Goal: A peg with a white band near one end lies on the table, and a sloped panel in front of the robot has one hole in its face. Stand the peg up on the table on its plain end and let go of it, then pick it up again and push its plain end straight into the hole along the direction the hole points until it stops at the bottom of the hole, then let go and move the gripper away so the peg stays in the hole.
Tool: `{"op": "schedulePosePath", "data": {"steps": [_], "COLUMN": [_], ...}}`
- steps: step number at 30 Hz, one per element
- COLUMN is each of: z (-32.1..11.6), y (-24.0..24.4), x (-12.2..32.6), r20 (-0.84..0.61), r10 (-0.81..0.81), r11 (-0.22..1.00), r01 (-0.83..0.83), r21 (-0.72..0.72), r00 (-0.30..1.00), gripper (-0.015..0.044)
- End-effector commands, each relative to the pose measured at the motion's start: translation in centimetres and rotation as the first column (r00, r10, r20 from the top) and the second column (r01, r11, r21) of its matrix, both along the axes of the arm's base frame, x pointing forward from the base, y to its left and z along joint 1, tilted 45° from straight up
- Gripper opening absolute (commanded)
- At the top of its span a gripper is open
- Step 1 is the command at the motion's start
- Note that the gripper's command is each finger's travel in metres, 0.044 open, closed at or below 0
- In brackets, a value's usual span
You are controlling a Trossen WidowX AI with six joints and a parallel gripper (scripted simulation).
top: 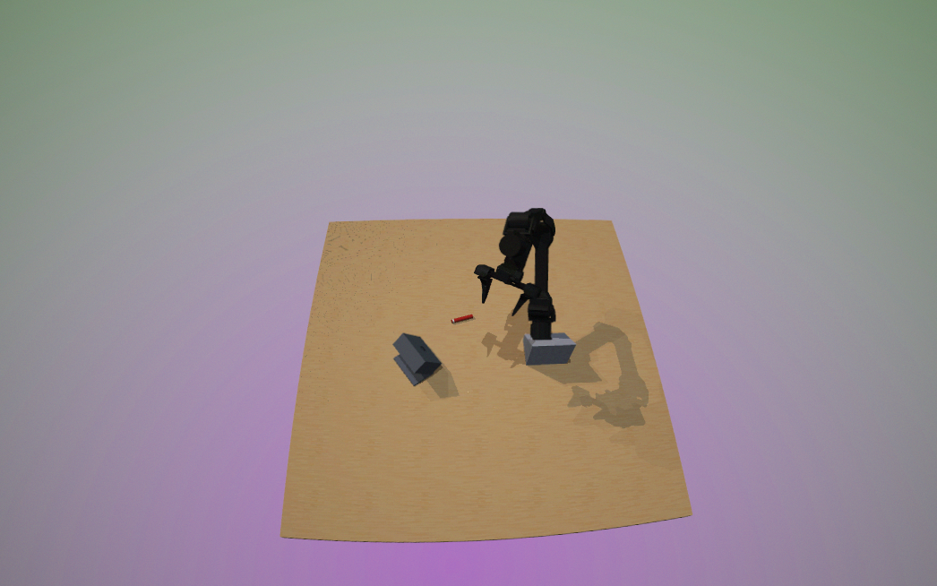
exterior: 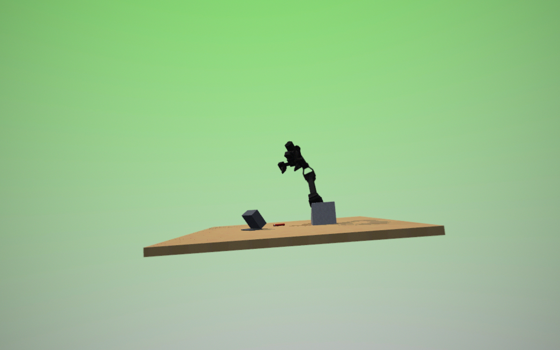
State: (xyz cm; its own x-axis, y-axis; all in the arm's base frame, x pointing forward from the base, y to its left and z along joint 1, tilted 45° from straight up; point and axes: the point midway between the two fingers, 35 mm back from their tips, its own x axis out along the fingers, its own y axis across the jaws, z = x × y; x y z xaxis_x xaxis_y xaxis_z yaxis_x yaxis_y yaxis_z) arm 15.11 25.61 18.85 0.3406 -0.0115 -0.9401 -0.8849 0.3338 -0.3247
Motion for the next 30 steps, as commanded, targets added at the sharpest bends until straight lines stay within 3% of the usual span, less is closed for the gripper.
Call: {"op": "schedulePosePath", "data": {"steps": [1, 16, 30], "z": [-1.2, -4.6, -7.1], "y": [-2.9, -15.6, -28.7], "x": [3.8, 13.1, 14.8], "r20": [0.042, 0.19, 0.305], "r10": [-0.14, -0.531, -0.738], "r11": [0.988, 0.793, 0.486], "r01": [0.142, 0.563, 0.788], "r21": [-0.053, -0.233, -0.378], "r00": [0.989, 0.826, 0.602], "gripper": [0.044, 0.044, 0.044]}}
